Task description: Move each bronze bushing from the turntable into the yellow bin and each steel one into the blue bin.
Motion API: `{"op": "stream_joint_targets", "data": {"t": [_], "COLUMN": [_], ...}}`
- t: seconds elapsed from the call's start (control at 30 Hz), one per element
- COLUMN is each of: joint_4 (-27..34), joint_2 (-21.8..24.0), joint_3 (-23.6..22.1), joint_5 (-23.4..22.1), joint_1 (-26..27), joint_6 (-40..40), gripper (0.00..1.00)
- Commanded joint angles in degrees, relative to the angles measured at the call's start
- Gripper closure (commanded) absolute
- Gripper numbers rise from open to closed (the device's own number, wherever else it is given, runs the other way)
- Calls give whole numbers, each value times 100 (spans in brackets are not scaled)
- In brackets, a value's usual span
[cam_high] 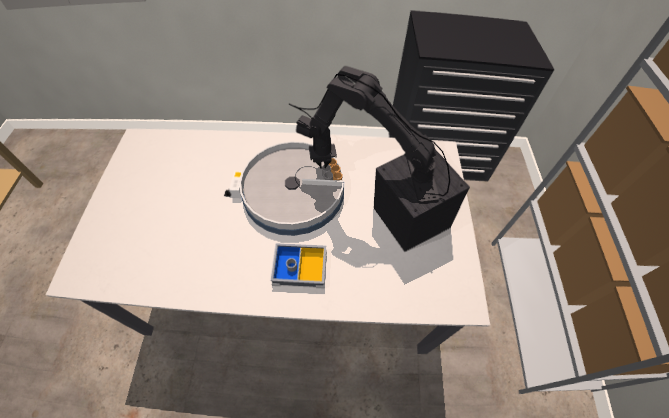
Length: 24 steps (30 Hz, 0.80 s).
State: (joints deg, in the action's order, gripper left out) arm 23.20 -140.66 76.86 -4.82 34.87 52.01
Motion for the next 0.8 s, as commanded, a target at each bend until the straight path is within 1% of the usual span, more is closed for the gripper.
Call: {"op": "stream_joint_targets", "data": {"t": [0.0, 0.77], "joint_4": [-43, -39], "joint_2": [21, -31], "joint_3": [8, 19], "joint_5": [24, 23], "joint_1": [18, 33], "joint_6": [15, 3], "gripper": [86, 86]}}
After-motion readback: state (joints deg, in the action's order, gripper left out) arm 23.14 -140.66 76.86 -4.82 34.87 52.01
